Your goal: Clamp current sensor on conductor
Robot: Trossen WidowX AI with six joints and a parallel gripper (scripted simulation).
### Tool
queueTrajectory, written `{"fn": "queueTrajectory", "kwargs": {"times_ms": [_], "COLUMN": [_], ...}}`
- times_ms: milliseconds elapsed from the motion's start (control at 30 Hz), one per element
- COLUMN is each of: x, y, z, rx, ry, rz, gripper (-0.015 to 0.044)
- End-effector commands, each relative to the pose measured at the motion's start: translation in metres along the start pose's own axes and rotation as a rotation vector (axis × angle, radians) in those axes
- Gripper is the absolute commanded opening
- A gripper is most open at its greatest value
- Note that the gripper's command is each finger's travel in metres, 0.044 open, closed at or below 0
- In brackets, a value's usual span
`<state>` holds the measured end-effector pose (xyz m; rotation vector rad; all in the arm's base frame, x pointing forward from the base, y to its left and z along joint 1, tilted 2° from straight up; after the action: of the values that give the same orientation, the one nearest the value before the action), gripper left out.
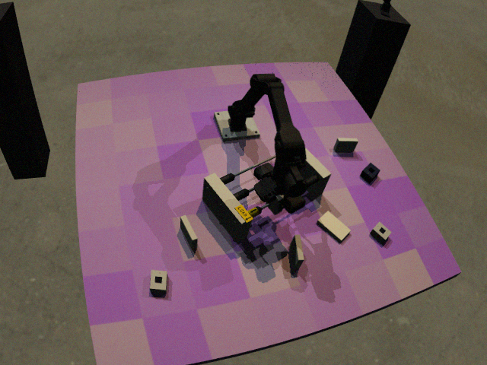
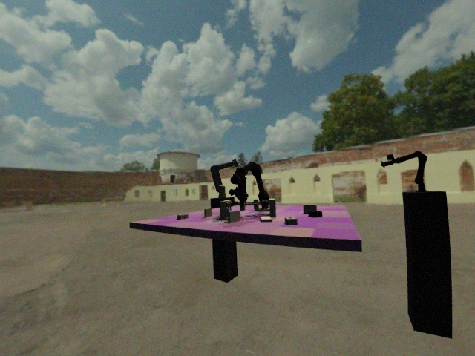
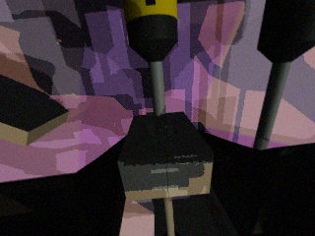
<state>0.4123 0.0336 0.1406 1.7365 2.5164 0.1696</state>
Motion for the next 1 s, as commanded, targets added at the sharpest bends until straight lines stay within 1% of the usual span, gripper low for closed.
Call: {"fn": "queueTrajectory", "kwargs": {"times_ms": [0, 200, 233, 533, 967], "x": [-0.0005, -0.0004, 0.0, 0.0, 0.0], "y": [0.0003, 0.0, 0.0, 0.0, 0.0], "z": [0.0001, 0.0053, 0.0006, 0.0006, 0.0006], "rx": [0.01, 0.008, 0.006, 0.006, 0.006], "ry": [-0.003, -0.002, 0.0, 0.0, 0.0], "rz": [0.002, 0.001, 0.0, 0.0, 0.0], "gripper": [0.0, 0.0, 0.0026, 0.0263, 0.0264]}}
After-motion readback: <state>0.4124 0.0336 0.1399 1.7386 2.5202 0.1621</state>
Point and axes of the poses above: the point midway between the two fingers, 35 mm back from their tips, its own z axis out along the fingers, its own y axis across the jaws, x = y × z, the point moved 3 cm from there along -z, back along the fingers, and after that the axes turned 3 degrees about z, right-handed, at the moved point
